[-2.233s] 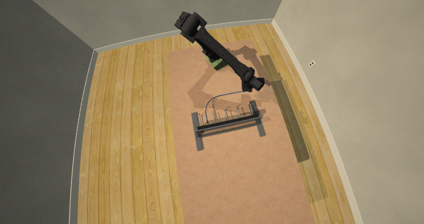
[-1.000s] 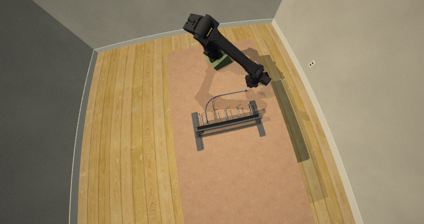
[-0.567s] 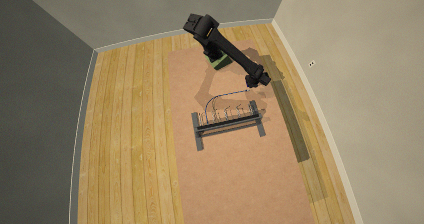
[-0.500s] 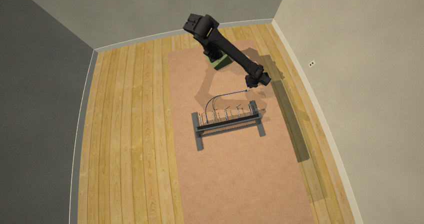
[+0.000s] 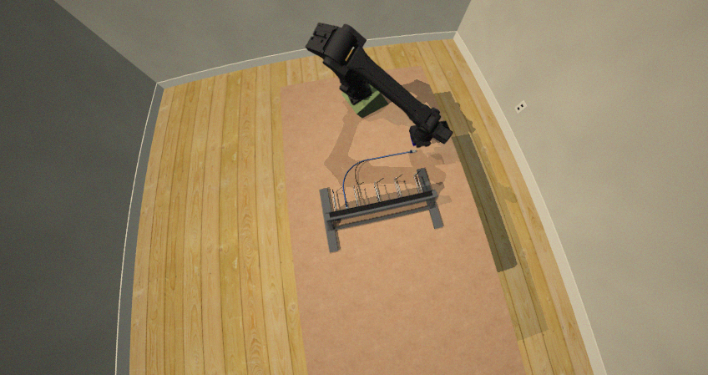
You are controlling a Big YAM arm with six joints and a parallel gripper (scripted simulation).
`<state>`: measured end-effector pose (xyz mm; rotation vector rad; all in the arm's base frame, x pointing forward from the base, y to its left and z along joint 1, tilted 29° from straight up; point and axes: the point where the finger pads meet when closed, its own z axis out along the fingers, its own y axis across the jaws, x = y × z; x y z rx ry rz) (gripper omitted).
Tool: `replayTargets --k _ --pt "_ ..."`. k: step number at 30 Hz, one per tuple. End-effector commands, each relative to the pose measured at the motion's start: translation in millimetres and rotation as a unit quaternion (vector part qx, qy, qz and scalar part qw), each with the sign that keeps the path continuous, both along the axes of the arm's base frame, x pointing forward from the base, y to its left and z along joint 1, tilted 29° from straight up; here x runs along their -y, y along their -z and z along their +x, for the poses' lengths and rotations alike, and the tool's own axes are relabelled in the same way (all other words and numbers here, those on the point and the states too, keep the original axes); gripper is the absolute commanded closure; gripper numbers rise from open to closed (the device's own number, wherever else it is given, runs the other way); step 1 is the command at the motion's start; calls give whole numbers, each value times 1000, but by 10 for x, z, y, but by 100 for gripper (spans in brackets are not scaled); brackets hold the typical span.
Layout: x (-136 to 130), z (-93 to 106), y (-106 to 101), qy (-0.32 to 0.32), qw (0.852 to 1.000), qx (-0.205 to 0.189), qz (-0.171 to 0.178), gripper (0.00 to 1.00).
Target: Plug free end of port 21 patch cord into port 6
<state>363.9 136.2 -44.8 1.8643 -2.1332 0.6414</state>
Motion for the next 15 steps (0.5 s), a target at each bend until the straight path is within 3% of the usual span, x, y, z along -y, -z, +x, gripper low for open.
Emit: replayTargets --k 1,9,10,15 --pt "-56 96 -122 -6 1000 19 12 100" --pt "-76 118 -137 -7 1000 20 13 100" --pt "-81 124 -141 -7 1000 21 13 64" --pt "-93 139 -151 -7 1000 22 14 64"
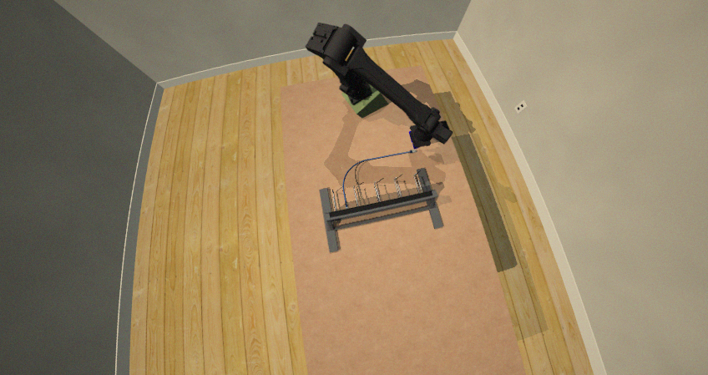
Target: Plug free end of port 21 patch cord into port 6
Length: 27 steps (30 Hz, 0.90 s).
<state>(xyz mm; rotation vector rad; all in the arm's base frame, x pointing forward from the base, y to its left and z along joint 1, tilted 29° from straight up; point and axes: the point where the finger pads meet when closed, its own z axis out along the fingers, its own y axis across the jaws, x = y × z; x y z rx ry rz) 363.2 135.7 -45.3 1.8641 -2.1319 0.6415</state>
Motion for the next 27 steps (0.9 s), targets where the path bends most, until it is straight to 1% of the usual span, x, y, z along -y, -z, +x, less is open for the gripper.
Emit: replayTargets --k 1,27 --pt "-102 151 -158 -7 1000 23 14 64" --pt "-171 231 -207 -8 999 29 18 64"
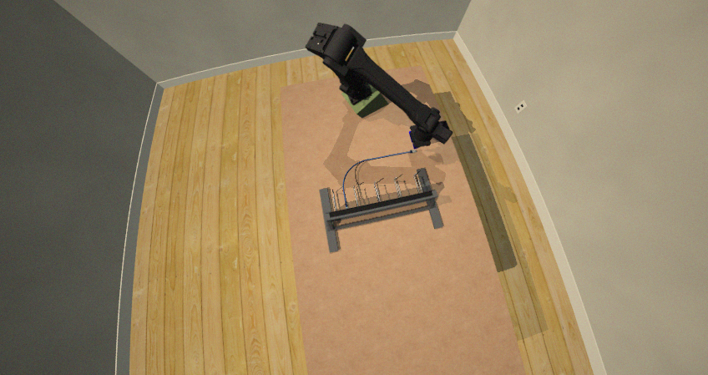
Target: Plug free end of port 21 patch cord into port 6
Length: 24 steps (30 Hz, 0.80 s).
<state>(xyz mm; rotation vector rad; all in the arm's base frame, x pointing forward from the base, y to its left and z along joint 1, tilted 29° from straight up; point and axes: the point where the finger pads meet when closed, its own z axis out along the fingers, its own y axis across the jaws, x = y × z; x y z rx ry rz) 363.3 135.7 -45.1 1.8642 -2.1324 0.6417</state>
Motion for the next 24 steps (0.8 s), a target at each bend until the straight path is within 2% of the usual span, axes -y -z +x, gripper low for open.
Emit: replayTargets --k 1,10,24 --pt "-171 231 -206 -8 999 29 18 64" --pt "-132 185 -158 -7 1000 24 15 64" --pt "45 94 88 2 1000 9 5 64"
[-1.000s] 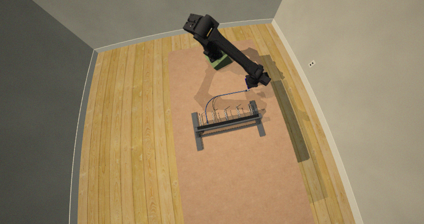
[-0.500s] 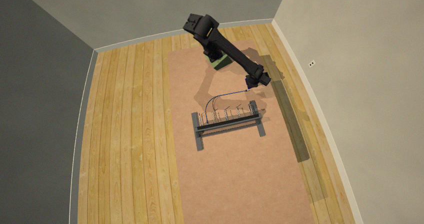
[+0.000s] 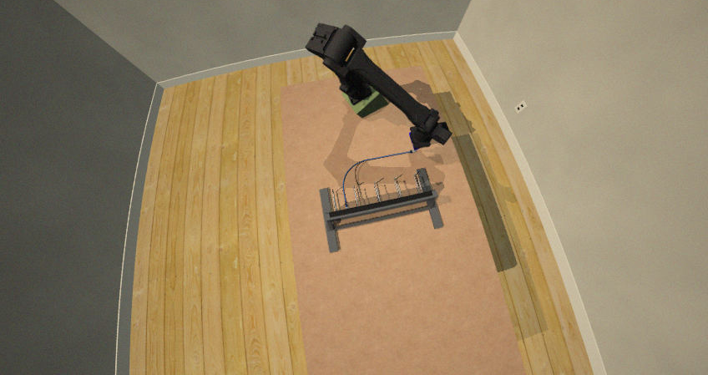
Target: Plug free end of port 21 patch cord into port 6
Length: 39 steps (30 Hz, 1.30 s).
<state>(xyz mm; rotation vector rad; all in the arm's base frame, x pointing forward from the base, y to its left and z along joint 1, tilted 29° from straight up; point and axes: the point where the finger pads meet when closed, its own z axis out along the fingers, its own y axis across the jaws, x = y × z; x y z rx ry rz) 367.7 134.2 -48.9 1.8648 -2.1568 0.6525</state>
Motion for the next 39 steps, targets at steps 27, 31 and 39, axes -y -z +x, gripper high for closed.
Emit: replayTargets --k 27,31,39 --pt "267 89 478 -1 1000 -4 -3 64" --pt "279 108 511 -1 1000 -2 -2 64" --pt "284 89 545 -3 1000 -4 -3 64"
